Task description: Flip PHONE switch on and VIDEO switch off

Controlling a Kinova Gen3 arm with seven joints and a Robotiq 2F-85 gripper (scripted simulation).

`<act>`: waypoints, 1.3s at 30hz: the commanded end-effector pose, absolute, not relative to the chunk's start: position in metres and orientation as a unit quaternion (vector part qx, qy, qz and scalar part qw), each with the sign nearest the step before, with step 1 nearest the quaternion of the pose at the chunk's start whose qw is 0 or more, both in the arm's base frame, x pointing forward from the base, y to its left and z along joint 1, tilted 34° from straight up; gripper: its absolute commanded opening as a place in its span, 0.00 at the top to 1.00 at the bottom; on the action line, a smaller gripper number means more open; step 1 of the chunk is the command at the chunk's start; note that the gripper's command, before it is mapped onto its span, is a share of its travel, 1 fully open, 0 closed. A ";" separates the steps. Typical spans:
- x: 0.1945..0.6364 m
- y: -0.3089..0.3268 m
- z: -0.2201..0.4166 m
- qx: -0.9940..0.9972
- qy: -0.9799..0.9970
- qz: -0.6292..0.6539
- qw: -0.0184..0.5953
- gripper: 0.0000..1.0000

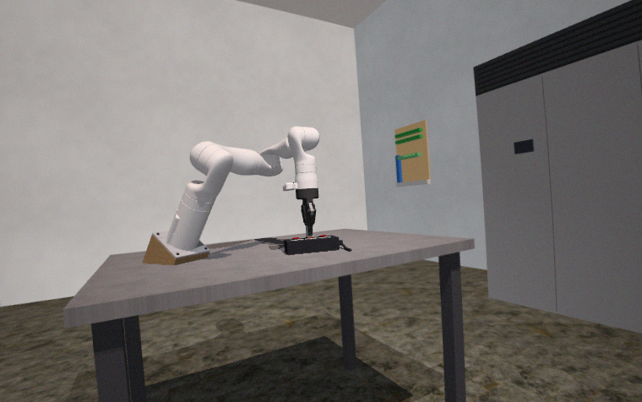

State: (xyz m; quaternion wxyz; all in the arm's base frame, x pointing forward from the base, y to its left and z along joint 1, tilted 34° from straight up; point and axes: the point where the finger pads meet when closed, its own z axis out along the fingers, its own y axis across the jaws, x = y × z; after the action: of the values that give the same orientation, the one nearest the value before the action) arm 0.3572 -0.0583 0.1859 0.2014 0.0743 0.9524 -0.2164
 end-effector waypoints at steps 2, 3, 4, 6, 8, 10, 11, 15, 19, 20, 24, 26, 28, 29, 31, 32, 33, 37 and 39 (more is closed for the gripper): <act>0.357 -0.058 0.185 0.074 0.953 -0.216 0.201 1.00; 0.357 -0.058 0.185 0.074 0.953 -0.216 0.201 1.00; 0.357 -0.058 0.185 0.074 0.953 -0.216 0.201 1.00; 0.357 -0.058 0.185 0.074 0.953 -0.216 0.201 1.00; 0.357 -0.058 0.185 0.074 0.953 -0.216 0.201 1.00; 0.357 -0.058 0.185 0.074 0.953 -0.216 0.201 1.00; 0.357 -0.058 0.186 0.074 0.953 -0.216 0.201 1.00; 0.356 -0.056 0.189 0.074 0.953 -0.216 0.201 1.00; 0.353 -0.052 0.196 0.074 0.953 -0.216 0.201 1.00; 0.352 -0.051 0.198 0.074 0.953 -0.216 0.201 1.00; 0.349 -0.047 0.206 0.074 0.953 -0.216 0.201 1.00; 0.348 -0.046 0.208 0.074 0.953 -0.216 0.201 1.00; 0.346 -0.044 0.212 0.074 0.953 -0.216 0.201 1.00; 0.345 -0.043 0.214 0.074 0.953 -0.216 0.201 1.00; 0.344 -0.042 0.216 0.074 0.953 -0.216 0.201 1.00; 0.344 -0.041 0.217 0.074 0.953 -0.216 0.201 1.00; 0.344 -0.041 0.217 0.074 0.953 -0.216 0.201 1.00; 0.344 -0.041 0.217 0.074 0.953 -0.216 0.201 1.00; 0.344 -0.041 0.217 0.074 0.953 -0.216 0.201 1.00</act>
State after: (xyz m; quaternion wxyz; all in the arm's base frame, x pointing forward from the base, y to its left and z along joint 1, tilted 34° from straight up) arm 0.3435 -0.0413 0.2168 0.2004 0.0743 0.9527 -0.2162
